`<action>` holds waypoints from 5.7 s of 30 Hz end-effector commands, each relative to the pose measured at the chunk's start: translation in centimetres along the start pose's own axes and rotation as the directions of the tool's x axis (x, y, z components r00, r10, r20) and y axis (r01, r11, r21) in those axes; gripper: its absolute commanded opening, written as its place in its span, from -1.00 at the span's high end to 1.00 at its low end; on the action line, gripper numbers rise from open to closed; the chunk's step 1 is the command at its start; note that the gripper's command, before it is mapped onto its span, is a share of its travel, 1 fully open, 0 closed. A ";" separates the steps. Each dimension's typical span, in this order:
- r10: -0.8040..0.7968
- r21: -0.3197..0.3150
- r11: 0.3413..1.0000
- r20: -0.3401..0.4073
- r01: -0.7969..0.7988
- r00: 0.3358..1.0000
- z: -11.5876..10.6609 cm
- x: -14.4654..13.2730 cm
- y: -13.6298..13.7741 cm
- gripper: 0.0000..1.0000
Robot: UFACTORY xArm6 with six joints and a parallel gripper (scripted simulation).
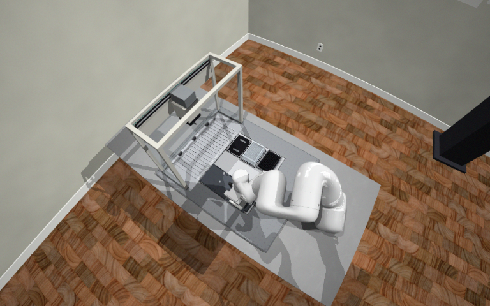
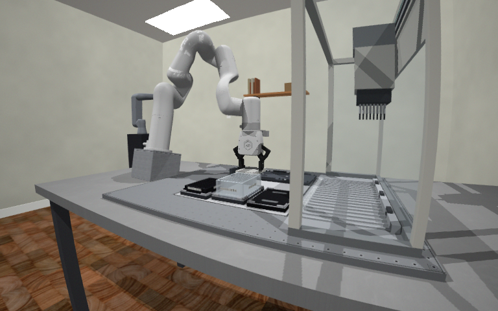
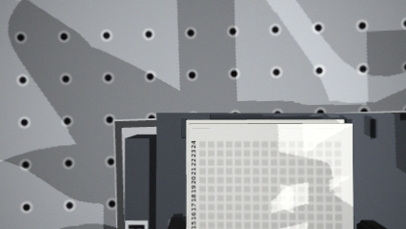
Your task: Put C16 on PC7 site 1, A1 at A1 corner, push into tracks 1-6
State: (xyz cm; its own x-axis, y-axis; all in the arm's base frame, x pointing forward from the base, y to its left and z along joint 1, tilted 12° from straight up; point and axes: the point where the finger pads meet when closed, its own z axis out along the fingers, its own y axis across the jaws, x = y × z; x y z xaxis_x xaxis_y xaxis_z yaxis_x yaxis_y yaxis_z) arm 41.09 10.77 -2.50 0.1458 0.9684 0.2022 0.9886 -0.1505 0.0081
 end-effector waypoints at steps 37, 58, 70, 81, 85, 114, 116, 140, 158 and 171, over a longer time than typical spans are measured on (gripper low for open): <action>0.000 -0.004 1.000 -0.001 0.000 1.000 -6.1 0.1 0.2 -1.00; 0.000 -0.004 1.000 -0.001 0.000 1.000 -9.3 0.1 0.2 -1.00; 0.000 -0.005 1.000 -0.001 0.000 1.000 -10.7 0.1 0.2 -1.00; 0.000 -0.005 1.000 -0.001 0.000 1.000 -10.7 0.1 0.2 -1.00; -0.034 -0.005 0.999 -0.001 0.034 0.999 -10.7 -0.6 0.9 -1.00; -0.034 -0.005 0.999 0.000 0.034 0.999 -9.8 -9.5 9.6 -1.00; -0.034 -0.005 0.999 0.000 0.034 0.999 -9.7 -10.2 10.4 -1.00; -0.034 -0.005 0.999 0.000 0.034 0.999 -8.7 -10.3 10.4 -1.00; -0.034 -0.005 0.999 0.000 0.034 0.999 -6.0 -10.3 10.4 -1.00; -0.034 -0.005 0.999 0.000 0.034 0.999 -4.2 -10.3 10.5 -1.00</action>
State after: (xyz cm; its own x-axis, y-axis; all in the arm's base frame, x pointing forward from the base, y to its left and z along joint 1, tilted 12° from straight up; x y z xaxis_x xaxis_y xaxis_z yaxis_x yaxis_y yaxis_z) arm 49.56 -1.71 0.03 0.1129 0.9729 0.2017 0.9928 -0.1184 0.0154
